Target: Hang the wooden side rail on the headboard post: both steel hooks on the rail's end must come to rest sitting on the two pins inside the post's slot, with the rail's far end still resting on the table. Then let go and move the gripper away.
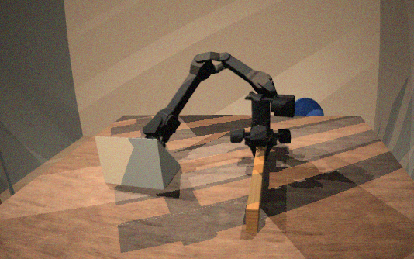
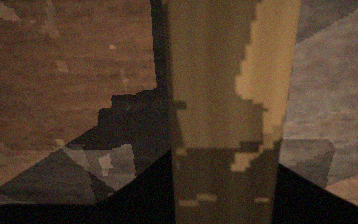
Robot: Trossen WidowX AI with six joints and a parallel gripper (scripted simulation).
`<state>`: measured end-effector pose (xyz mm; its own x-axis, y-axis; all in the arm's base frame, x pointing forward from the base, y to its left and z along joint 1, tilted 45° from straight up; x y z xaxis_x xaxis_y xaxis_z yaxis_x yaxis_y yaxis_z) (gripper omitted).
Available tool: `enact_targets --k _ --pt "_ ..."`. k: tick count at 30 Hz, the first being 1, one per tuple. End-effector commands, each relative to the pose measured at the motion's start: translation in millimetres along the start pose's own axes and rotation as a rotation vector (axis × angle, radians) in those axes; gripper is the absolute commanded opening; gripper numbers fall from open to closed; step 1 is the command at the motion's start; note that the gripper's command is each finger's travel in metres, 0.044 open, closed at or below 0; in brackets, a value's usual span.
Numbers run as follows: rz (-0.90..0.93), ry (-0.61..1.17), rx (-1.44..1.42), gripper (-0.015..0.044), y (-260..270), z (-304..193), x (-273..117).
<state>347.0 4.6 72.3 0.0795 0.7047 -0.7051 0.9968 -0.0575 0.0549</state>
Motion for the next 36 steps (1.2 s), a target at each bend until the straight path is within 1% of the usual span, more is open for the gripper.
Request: enact_targets --k 1,36 --pt "0.007 -0.004 0.003 0.0000 1.3 1.1 -4.1" --pt "0.007 -0.004 0.003 0.0000 1.2 1.1 -9.9"
Point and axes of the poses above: the point midway between the two fingers, 35 mm back from their tips, its own x axis out along the fingers, its own y axis across the jaws, z = x × y, the point moved 2 cm from there along -x, back along the fingers, and after that the axes turned 1 degree about -x, right-handed, at the moved point
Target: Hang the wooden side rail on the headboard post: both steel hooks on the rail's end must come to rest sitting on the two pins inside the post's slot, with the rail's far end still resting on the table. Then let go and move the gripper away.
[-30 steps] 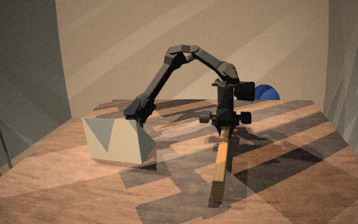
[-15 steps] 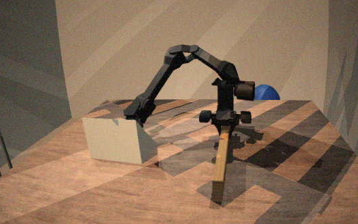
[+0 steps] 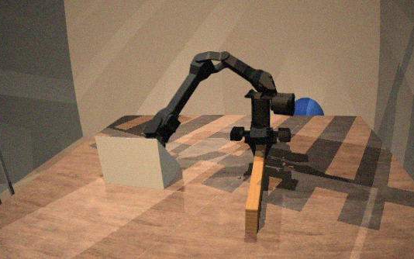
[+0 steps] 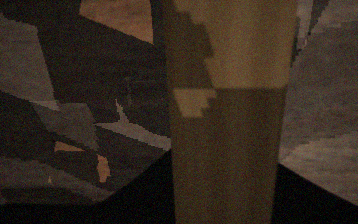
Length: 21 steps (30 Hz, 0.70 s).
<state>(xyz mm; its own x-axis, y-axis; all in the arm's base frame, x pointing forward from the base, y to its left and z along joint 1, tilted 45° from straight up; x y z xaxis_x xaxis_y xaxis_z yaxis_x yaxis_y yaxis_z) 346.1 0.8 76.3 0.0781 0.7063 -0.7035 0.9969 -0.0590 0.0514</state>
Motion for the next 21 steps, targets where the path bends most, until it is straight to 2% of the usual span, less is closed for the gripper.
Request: enact_targets --k 1,21 --pt "0.008 -0.007 0.000 0.0000 1.7 1.2 -4.4" --pt "0.008 -0.007 0.000 0.0000 1.7 1.2 -7.7"
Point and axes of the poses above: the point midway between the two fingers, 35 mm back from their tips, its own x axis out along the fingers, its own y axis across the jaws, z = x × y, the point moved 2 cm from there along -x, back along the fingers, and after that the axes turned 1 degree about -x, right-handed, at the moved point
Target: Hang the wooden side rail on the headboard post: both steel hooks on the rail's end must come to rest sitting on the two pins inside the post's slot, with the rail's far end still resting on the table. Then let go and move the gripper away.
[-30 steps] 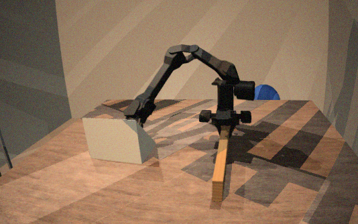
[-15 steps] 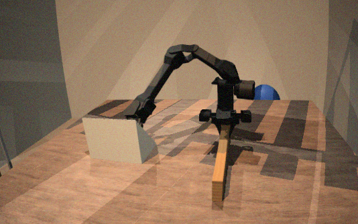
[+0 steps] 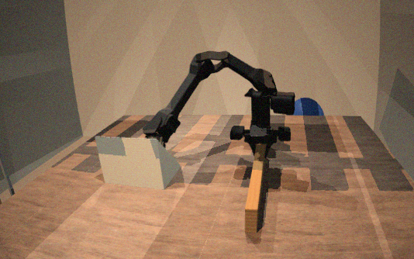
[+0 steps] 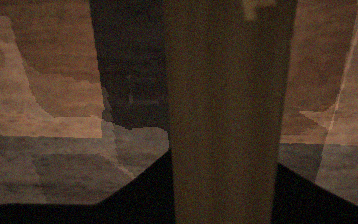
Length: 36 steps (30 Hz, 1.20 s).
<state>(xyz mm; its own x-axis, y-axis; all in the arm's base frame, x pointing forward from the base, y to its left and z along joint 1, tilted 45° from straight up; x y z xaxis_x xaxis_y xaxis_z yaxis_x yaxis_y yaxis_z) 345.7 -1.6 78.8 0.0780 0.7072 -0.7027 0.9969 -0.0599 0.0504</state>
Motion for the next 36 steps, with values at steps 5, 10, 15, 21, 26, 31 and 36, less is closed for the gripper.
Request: enact_targets --k 5,10,15,21,26,31,36 --pt "0.008 -0.008 -0.002 0.0000 1.6 1.0 -4.1" --pt "0.008 -0.008 -0.002 0.0000 1.1 0.5 -3.6" --pt "0.008 -0.008 -0.001 0.0000 0.5 -0.1 -3.0" --pt "0.008 -0.008 -0.001 0.0000 -0.2 -0.8 -2.3" --pt "0.008 -0.008 -0.001 0.0000 -0.7 -1.4 -1.7" --pt "0.008 -0.008 -0.001 0.0000 -1.3 -2.0 -1.3" --pt "0.008 -0.008 -0.001 0.0000 -1.9 -2.5 -1.5"
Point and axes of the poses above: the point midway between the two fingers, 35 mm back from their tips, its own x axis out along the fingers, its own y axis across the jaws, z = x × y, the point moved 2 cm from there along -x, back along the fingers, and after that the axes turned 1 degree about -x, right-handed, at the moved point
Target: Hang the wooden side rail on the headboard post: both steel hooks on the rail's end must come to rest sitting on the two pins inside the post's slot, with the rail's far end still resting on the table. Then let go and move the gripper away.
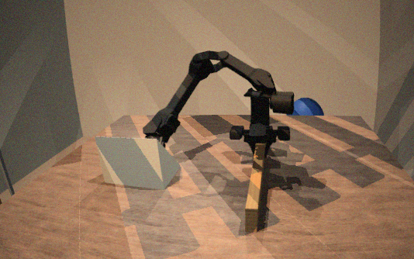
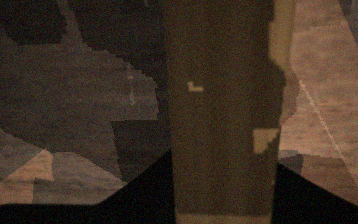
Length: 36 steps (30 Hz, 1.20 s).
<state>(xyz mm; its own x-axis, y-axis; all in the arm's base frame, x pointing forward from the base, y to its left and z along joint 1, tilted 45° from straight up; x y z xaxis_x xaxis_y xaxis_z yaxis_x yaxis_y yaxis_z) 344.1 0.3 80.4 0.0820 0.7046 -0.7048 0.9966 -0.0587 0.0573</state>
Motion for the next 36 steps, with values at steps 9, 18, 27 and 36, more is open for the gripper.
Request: enact_targets --k 9,18,27,36 --pt "0.004 -0.004 0.004 0.0000 -0.1 -1.0 -2.1" --pt "0.004 -0.004 0.004 0.0000 0.9 -2.0 -2.7" --pt "0.004 -0.004 0.004 0.0000 1.7 -3.0 -2.6" --pt "0.004 -0.004 0.004 0.0000 1.0 -4.0 -2.8"
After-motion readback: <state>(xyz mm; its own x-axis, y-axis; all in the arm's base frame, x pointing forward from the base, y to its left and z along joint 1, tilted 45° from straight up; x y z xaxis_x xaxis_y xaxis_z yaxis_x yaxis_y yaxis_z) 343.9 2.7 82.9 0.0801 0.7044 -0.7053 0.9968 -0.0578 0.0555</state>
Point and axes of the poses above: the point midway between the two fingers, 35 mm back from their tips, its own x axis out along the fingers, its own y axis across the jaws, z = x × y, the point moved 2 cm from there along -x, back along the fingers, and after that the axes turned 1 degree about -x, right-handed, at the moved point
